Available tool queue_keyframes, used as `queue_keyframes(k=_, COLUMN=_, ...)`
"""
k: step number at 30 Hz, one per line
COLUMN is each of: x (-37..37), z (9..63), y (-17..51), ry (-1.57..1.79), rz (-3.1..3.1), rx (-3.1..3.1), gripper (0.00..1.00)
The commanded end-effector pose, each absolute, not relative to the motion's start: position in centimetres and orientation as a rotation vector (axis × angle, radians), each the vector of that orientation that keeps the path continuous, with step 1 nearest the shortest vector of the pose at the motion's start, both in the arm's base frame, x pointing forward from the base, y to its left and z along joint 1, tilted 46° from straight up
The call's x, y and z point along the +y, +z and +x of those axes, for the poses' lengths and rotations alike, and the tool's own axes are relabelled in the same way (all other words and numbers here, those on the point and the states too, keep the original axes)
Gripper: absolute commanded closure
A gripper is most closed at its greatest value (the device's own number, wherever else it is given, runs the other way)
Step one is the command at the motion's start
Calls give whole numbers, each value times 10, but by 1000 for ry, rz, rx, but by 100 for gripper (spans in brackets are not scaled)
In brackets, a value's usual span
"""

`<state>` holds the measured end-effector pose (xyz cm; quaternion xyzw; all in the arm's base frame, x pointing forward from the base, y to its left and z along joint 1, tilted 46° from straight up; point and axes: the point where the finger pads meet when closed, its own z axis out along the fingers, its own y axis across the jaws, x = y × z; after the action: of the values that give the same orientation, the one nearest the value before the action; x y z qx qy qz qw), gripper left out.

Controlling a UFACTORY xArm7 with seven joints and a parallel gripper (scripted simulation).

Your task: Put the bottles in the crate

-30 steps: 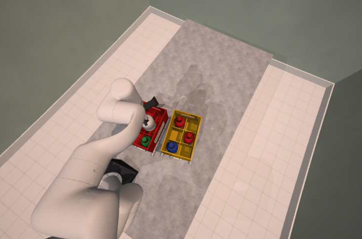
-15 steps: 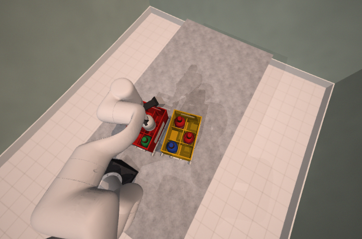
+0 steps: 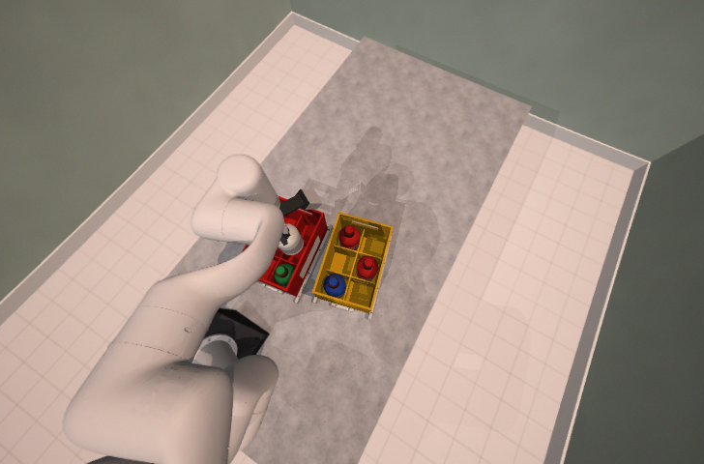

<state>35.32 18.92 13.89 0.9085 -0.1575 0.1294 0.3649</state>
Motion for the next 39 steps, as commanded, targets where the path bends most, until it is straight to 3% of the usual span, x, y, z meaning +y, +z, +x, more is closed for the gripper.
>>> queue_keyframes(k=1, x=189, z=354, y=138, ry=337, rz=2340, rx=-402, gripper=100)
queue_keyframes(k=39, x=166, z=359, y=114, ry=337, rz=2340, rx=-402, gripper=100)
